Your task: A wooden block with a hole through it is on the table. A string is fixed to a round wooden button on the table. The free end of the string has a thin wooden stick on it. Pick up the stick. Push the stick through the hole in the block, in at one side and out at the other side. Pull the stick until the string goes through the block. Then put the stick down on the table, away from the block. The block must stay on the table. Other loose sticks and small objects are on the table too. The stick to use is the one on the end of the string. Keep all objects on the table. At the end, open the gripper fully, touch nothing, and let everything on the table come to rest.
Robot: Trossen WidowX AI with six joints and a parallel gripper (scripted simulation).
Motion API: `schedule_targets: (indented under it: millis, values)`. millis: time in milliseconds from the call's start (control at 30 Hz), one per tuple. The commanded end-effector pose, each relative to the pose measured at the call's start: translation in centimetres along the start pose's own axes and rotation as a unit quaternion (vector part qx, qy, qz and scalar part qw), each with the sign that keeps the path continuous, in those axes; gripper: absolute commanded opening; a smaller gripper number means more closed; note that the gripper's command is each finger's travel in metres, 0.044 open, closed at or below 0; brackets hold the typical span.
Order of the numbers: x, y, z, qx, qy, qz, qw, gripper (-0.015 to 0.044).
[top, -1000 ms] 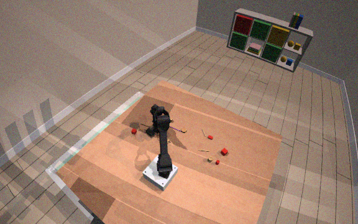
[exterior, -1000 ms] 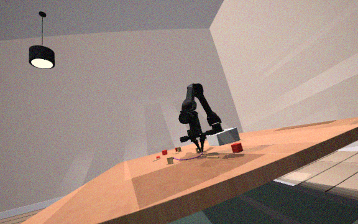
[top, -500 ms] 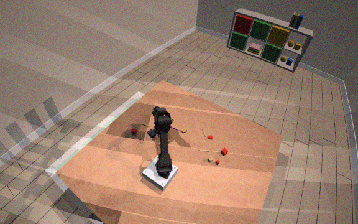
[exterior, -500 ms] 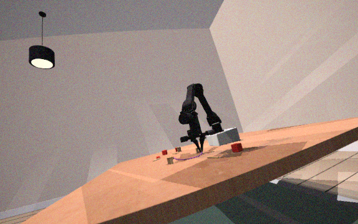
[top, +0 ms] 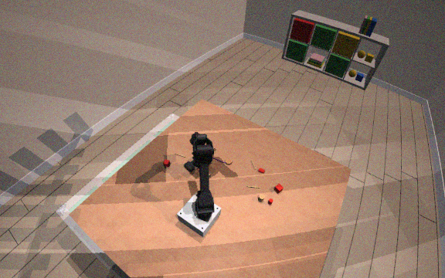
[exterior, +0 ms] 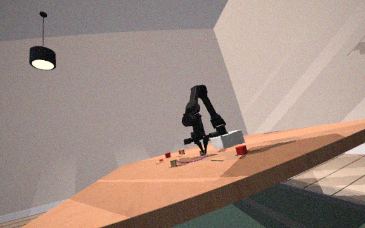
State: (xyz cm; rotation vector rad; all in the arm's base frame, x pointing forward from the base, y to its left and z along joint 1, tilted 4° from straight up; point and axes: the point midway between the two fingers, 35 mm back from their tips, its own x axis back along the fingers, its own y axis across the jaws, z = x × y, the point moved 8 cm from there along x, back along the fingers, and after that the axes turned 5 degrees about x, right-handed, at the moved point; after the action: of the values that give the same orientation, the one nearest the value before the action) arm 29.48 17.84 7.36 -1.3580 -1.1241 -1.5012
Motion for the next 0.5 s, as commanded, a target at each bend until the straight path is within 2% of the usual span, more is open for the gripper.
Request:
schedule_targets:
  millis: [0,467]
  values:
    - [0.1,-0.1,-0.6,0.001,0.003,0.001,1.000,0.0000]
    - [0.2,-0.2,-2.4,0.001,0.002,0.001,1.000,0.0000]
